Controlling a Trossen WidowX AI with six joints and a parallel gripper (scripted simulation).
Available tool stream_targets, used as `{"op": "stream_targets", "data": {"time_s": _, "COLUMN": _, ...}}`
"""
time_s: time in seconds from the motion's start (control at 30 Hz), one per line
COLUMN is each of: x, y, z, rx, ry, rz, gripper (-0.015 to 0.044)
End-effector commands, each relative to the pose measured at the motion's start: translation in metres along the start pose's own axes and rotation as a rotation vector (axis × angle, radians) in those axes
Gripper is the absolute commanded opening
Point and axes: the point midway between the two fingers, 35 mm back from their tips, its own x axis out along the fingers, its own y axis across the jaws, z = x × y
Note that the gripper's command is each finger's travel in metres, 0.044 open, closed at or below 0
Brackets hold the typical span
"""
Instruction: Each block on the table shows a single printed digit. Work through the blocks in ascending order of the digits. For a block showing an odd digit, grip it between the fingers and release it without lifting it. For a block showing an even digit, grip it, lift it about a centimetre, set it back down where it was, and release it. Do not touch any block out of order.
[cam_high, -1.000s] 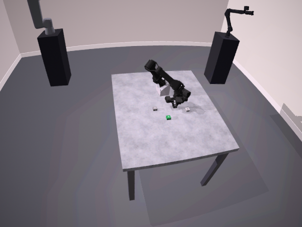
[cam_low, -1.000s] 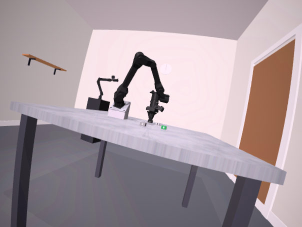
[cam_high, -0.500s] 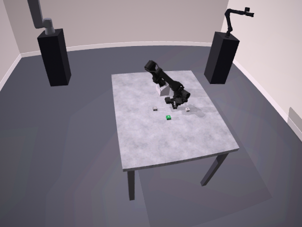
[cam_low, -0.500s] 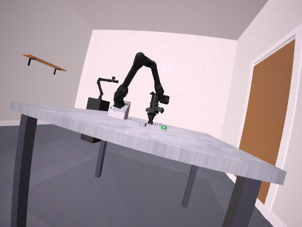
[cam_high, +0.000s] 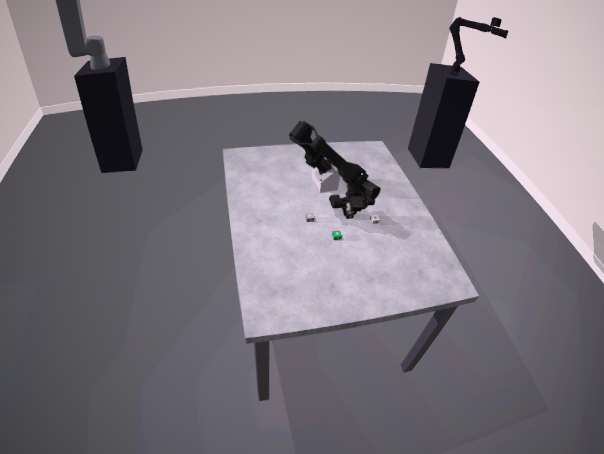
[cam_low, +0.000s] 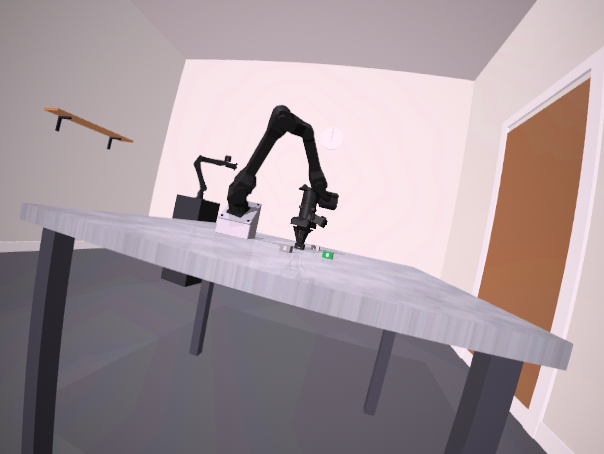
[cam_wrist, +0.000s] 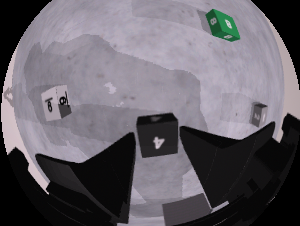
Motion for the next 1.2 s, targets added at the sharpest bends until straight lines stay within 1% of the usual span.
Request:
{"op": "stream_targets", "data": {"time_s": 0.0, "x": 0.000, "y": 0.000, "z": 0.000, "rx": -0.006, "ry": -0.002, "rz": -0.003, "gripper": 0.0278}}
{"op": "stream_targets", "data": {"time_s": 0.13, "x": 0.000, "y": 0.000, "z": 0.000, "rx": -0.006, "ry": -0.002, "rz": -0.003, "gripper": 0.0383}}
{"op": "stream_targets", "data": {"time_s": 0.17, "x": 0.000, "y": 0.000, "z": 0.000, "rx": -0.006, "ry": -0.002, "rz": -0.003, "gripper": 0.0400}}
{"op": "stream_targets", "data": {"time_s": 0.23, "x": -0.002, "y": 0.000, "z": 0.000, "rx": -0.006, "ry": -0.002, "rz": -0.002, "gripper": 0.0400}}
{"op": "stream_targets", "data": {"time_s": 0.33, "x": -0.033, "y": 0.000, "z": 0.000, "rx": -0.006, "ry": -0.001, "rz": -0.001, "gripper": 0.0400}}
{"op": "stream_targets", "data": {"time_s": 0.43, "x": -0.036, "y": 0.000, "z": 0.000, "rx": -0.006, "ry": -0.001, "rz": -0.001, "gripper": 0.0400}}
{"op": "stream_targets", "data": {"time_s": 0.5, "x": -0.046, "y": 0.001, "z": 0.001, "rx": -0.006, "ry": -0.001, "rz": 0.000, "gripper": 0.0348}}
{"op": "stream_targets", "data": {"time_s": 0.6, "x": -0.093, "y": 0.002, "z": 0.002, "rx": -0.007, "ry": -0.001, "rz": 0.003, "gripper": 0.0269}}
{"op": "stream_targets", "data": {"time_s": 0.67, "x": -0.114, "y": 0.001, "z": 0.000, "rx": -0.007, "ry": 0.000, "rz": 0.001, "gripper": 0.0216}}
{"op": "stream_targets", "data": {"time_s": 0.77, "x": -0.117, "y": 0.001, "z": 0.000, "rx": -0.007, "ry": 0.000, "rz": 0.001, "gripper": 0.0138}}
{"op": "stream_targets", "data": {"time_s": 0.8, "x": -0.117, "y": 0.001, "z": 0.000, "rx": -0.007, "ry": 0.000, "rz": 0.001, "gripper": 0.0120}}
{"op": "stream_targets", "data": {"time_s": 1.07, "x": -0.117, "y": 0.000, "z": 0.003, "rx": -0.007, "ry": 0.000, "rz": 0.002, "gripper": 0.0120}}
{"op": "stream_targets", "data": {"time_s": 1.17, "x": -0.120, "y": -0.022, "z": 0.040, "rx": -0.008, "ry": -0.002, "rz": 0.010, "gripper": 0.0120}}
